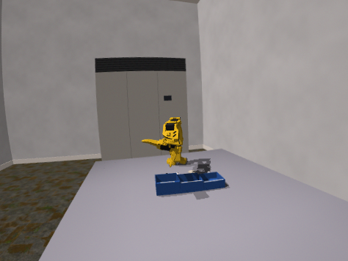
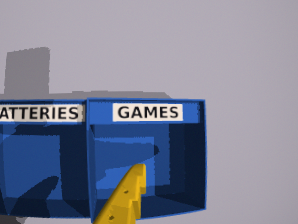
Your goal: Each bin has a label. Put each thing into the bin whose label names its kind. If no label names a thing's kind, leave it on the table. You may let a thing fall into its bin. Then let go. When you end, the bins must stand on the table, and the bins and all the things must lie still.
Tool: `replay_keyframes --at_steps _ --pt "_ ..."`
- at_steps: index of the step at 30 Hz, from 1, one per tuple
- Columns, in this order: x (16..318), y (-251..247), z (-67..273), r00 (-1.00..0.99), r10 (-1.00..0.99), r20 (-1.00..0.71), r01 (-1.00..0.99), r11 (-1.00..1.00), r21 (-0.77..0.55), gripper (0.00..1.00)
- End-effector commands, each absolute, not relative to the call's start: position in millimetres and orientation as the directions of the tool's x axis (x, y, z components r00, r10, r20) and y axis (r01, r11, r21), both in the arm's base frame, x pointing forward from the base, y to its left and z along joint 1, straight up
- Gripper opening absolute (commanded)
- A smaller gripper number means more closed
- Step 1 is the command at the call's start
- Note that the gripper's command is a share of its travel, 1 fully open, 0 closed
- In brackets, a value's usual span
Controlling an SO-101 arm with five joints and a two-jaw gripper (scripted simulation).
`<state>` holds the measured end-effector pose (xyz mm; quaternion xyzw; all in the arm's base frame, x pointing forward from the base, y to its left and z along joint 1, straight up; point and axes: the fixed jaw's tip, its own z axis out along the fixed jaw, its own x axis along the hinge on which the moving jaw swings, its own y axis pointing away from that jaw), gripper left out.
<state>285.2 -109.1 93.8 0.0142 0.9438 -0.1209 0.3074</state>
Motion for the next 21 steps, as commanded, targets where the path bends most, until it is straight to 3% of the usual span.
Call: replay_keyframes --at_steps 1,21 --pt "290.8 -114.6 110.3 -0.772 -0.059 -0.633 0.123 0.963 -0.239 1.00" --pt "311.0 -54.5 108.8 -0.856 0.045 -0.516 0.091 0.994 -0.064 1.00"
